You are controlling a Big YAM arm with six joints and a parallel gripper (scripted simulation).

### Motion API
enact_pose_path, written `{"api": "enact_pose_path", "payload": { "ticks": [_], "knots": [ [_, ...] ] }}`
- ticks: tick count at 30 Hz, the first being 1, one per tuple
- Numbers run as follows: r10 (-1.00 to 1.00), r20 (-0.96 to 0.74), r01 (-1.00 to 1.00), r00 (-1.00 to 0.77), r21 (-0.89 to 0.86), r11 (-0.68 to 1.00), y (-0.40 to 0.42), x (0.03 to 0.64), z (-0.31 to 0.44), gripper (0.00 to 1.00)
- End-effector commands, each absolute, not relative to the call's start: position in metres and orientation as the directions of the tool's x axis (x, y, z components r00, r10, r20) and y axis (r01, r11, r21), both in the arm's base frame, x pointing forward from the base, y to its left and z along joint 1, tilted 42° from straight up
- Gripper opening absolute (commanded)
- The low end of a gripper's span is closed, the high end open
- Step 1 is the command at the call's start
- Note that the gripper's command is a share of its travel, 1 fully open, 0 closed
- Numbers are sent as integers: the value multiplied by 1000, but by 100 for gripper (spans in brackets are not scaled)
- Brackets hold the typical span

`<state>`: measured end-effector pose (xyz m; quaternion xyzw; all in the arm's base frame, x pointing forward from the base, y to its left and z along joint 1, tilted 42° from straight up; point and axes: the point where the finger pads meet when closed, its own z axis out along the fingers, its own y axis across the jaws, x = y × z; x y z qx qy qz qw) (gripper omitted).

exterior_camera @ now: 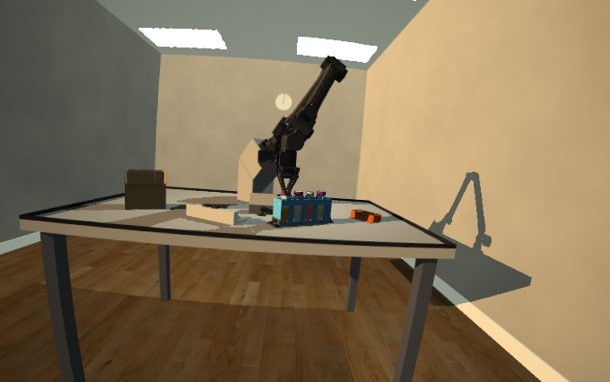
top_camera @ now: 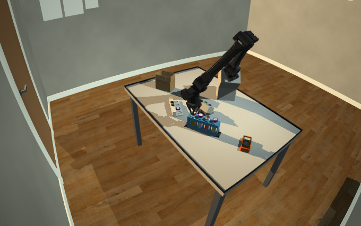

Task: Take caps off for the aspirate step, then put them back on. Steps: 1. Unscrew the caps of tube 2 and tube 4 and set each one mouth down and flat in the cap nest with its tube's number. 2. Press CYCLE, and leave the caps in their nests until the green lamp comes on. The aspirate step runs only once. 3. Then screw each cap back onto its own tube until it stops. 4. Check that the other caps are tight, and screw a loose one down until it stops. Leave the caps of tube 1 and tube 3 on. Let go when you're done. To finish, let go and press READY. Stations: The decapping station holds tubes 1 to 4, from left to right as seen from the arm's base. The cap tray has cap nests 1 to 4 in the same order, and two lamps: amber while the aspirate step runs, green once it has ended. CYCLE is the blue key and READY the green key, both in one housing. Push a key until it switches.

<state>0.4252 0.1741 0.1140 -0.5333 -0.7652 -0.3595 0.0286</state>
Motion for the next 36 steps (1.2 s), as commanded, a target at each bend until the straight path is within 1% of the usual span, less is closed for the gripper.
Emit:
{"api": "enact_pose_path", "payload": {
  "ticks": [1, 10, 12, 19, 27, 29, 36],
  "knots": [
    [785, 372, 793, -495, 563, 234, 168, 433, 119, 0],
    [605, 91, 498, -791, 670, 551, 168, 433, 120, 0],
    [605, 91, 498, -791, 670, 551, 168, 433, 120, 0],
    [380, -144, 198, -914, 660, 725, 167, 432, 120, 0],
    [109, -358, -125, -927, 571, 812, 167, 432, 119, 0],
    [109, -358, -125, -927, 571, 812, 167, 432, 119, 0],
    [-175, -531, -434, -829, 414, 800, 166, 432, 119, 0]
  ]
}}
